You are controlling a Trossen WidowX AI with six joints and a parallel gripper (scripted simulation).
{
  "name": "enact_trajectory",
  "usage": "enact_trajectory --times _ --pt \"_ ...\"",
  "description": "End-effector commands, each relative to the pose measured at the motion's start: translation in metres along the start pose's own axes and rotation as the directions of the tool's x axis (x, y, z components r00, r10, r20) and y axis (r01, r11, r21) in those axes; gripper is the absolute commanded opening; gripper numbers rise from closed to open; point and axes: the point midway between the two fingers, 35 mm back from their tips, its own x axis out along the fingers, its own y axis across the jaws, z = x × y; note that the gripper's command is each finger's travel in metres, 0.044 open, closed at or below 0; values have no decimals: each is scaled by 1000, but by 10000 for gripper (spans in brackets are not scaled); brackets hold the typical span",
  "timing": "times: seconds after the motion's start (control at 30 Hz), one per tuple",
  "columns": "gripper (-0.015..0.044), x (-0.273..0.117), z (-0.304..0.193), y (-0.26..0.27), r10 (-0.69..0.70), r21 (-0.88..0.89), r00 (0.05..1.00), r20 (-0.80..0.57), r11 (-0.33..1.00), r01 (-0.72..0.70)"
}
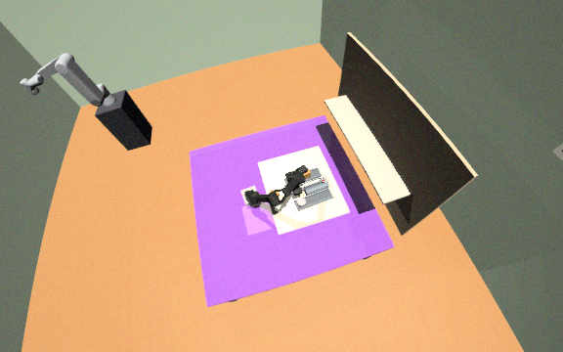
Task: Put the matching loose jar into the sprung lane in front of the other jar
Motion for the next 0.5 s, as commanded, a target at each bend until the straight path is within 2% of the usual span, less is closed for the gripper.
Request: enact_trajectory --times 0.0,0.47 --pt "0 2 3 -2 -9 8 1000 11 1000 9" --pt "0 6 2 -2 -10 8 1000 11 1000 10"
